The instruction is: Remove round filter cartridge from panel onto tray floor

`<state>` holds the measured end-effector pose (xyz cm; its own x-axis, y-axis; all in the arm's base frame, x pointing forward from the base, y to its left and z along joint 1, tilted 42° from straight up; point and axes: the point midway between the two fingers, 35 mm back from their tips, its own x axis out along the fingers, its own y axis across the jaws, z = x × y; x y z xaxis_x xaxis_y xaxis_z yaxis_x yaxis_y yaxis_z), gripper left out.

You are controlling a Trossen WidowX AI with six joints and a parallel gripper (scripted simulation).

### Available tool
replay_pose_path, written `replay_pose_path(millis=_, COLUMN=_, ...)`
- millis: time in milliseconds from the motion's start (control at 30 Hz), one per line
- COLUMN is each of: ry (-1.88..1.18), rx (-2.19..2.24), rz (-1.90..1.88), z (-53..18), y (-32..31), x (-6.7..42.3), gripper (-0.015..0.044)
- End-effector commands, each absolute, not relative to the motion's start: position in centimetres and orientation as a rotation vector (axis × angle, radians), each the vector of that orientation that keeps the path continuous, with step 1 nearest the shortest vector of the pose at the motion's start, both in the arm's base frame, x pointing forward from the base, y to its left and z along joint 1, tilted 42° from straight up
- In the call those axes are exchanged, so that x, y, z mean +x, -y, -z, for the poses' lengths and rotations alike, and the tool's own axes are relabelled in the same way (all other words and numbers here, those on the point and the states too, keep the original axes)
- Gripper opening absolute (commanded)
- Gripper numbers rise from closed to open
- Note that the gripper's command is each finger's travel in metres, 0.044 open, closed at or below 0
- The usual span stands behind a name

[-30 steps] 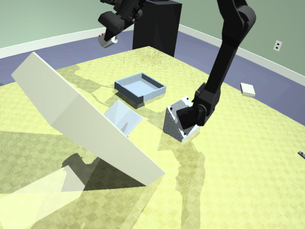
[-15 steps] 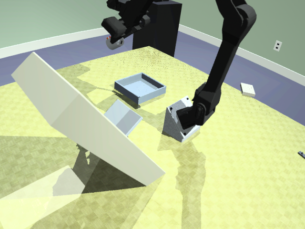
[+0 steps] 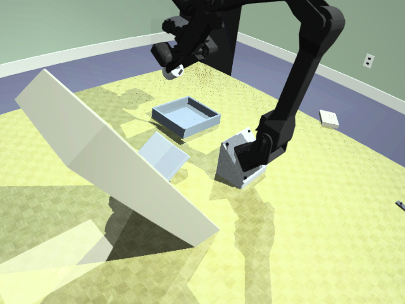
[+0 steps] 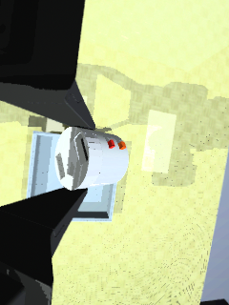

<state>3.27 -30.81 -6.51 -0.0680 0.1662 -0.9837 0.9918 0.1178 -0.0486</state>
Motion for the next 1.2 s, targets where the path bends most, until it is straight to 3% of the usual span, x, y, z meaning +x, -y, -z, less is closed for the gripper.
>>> replay_pose_path(millis=0, ry=-1.44, rx=1.244, rz=1.168, z=7.8, y=29.6, x=1.1, gripper=0.0)
replay_pose_path(millis=267, ry=-1.448, rx=1.287, rz=1.316, z=9.7, y=27.2, x=-2.5, gripper=0.0)
replay_pose_path(millis=1033, ry=-1.449, rx=1.288, rz=1.32, z=15.4, y=22.3, x=-3.4, gripper=0.0)
replay_pose_path(millis=1167, ry=-1.446, rx=1.297, rz=1.315, z=15.1, y=22.4, x=-3.3, gripper=0.0105)
